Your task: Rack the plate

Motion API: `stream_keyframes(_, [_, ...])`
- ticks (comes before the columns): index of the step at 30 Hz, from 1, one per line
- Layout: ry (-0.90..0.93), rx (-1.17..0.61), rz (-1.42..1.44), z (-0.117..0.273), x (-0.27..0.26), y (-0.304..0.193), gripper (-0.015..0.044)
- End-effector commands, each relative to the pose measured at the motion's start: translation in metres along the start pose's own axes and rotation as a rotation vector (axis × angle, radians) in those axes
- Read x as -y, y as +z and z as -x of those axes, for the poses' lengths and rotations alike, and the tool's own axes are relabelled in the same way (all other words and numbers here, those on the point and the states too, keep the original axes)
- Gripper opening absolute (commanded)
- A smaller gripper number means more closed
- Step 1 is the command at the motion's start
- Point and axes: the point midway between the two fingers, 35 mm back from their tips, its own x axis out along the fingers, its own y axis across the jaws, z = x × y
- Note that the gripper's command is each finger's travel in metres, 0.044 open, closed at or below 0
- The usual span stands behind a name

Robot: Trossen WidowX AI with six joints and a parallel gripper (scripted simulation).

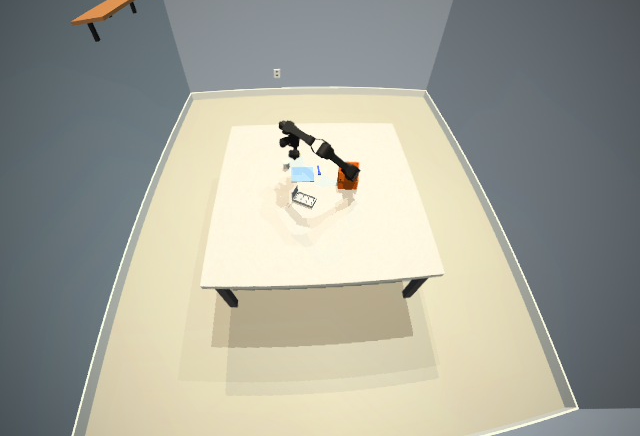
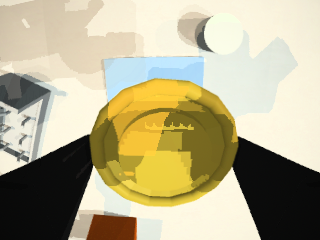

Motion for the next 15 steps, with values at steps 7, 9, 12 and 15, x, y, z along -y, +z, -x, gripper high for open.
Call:
stream_keyframes(7, [0.002, -0.009, -0.049, 0.015, -0.008, 0.0, 0.0])
stream_keyframes(9, [0.001, -0.007, -0.119, 0.017, -0.019, -0.001, 0.0])
stream_keyframes(12, [-0.001, -0.006, -0.223, 0.02, -0.036, -0.004, 0.0])
stream_keyframes(15, [-0.002, -0.004, -0.327, 0.023, -0.052, -0.007, 0.0])
